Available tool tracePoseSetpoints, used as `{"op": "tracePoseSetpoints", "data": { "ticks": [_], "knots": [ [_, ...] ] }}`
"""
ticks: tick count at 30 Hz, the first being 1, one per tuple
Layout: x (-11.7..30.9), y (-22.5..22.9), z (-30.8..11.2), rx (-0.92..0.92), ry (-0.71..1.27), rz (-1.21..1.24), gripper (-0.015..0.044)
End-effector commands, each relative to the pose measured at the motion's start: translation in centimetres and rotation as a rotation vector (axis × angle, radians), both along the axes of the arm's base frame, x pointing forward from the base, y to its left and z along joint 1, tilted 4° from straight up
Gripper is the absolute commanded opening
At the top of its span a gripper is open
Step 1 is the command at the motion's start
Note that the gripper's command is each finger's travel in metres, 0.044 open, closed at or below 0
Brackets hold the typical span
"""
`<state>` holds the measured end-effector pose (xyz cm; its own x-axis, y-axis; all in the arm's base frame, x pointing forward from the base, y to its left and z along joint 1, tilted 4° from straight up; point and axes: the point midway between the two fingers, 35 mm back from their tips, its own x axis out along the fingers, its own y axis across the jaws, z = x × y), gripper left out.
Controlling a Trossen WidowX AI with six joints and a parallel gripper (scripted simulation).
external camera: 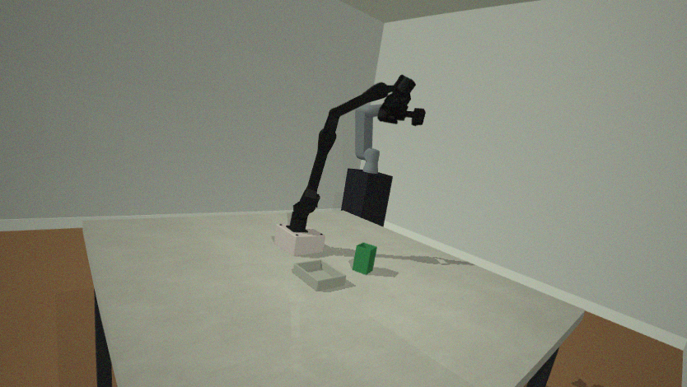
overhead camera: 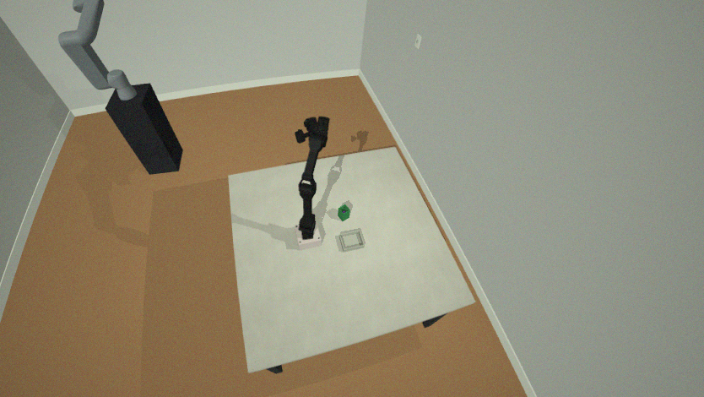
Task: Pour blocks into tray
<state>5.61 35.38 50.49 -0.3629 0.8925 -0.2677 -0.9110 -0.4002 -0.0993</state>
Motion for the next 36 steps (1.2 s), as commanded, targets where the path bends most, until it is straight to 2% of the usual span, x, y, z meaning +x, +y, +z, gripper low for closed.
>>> {"op": "tracePoseSetpoints", "data": {
  "ticks": [1, 2, 18, 36],
  "knots": [
    [0.0, 0.0, 0.0, -0.001, 0.0, -0.003, 0.0426],
    [0.2, -0.1, -0.1, -0.004, 0.002, -0.012, 0.044],
    [4.6, -3.3, -4.5, -0.089, 0.048, -0.301, 0.044],
    [8.7, -8.3, -11.6, -0.166, 0.11, -0.635, 0.044]
  ]
}}
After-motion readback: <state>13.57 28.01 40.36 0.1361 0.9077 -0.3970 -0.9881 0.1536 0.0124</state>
